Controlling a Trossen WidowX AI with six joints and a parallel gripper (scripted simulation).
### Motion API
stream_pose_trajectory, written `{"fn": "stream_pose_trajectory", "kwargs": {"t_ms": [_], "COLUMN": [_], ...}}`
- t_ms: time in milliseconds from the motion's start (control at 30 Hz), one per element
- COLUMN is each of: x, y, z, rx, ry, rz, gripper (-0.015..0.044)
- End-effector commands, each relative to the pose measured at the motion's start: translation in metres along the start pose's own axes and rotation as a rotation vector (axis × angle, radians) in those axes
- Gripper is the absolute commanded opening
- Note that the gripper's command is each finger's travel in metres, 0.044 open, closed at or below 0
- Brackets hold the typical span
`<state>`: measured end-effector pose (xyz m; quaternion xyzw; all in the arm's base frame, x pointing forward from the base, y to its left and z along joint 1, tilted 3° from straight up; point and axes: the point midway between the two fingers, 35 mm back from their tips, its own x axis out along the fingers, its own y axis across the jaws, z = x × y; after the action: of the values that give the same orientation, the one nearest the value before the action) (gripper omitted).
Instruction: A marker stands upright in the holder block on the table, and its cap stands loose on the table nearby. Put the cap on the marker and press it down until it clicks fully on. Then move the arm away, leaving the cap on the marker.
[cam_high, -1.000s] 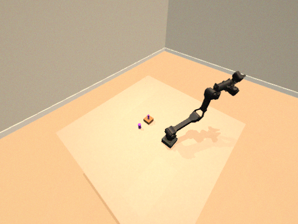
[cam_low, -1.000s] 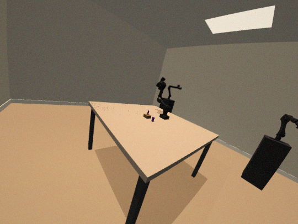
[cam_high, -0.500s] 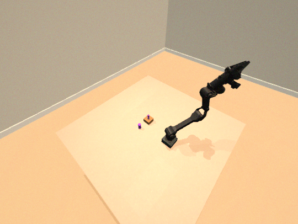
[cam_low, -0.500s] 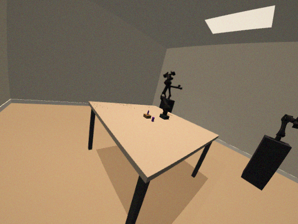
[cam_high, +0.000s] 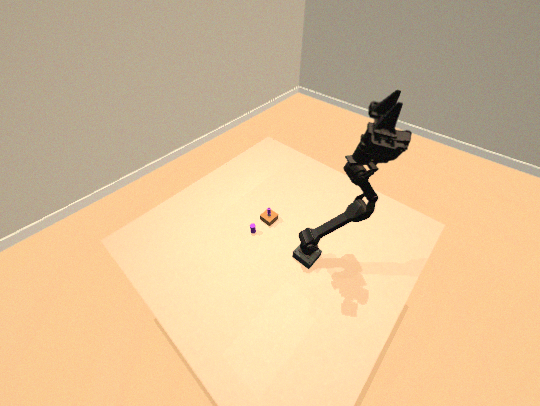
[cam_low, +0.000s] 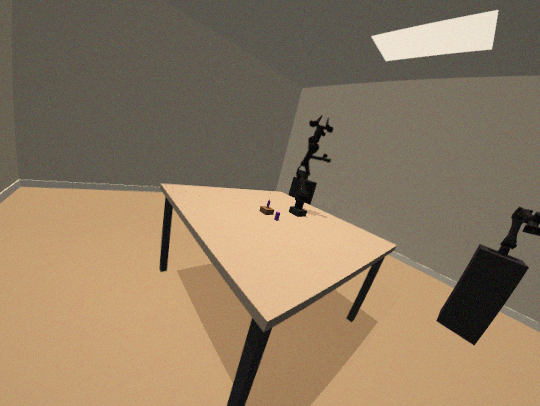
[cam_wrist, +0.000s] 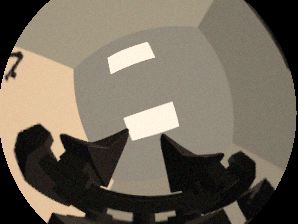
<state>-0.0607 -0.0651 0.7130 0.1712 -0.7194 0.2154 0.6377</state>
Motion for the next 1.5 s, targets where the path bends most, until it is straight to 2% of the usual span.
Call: {"fn": "stream_pose_trajectory", "kwargs": {"t_ms": [0, 200, 367, 767, 967, 1133, 1333, 1467], "x": [-0.002, -0.02, -0.049, -0.16, -0.24, -0.314, -0.408, -0.474], "y": [0.034, 0.066, 0.083, 0.089, 0.083, 0.073, 0.057, 0.044], "z": [-0.069, -0.154, -0.224, -0.367, -0.421, -0.45, -0.464, -0.457], "rx": [0.112, 0.215, 0.291, 0.433, 0.546, 0.614, 0.643, 0.614], "ry": [0.199, 0.447, 0.664, 1.185, 1.469, 1.687, 1.906, 2.017], "rz": [0.07, 0.098, 0.081, -0.095, -0.312, -0.561, -0.952, -1.285], "gripper": [0.0248, 0.0248, 0.0248, 0.0248, 0.0248, 0.0248, 0.0248, 0.0248]}}
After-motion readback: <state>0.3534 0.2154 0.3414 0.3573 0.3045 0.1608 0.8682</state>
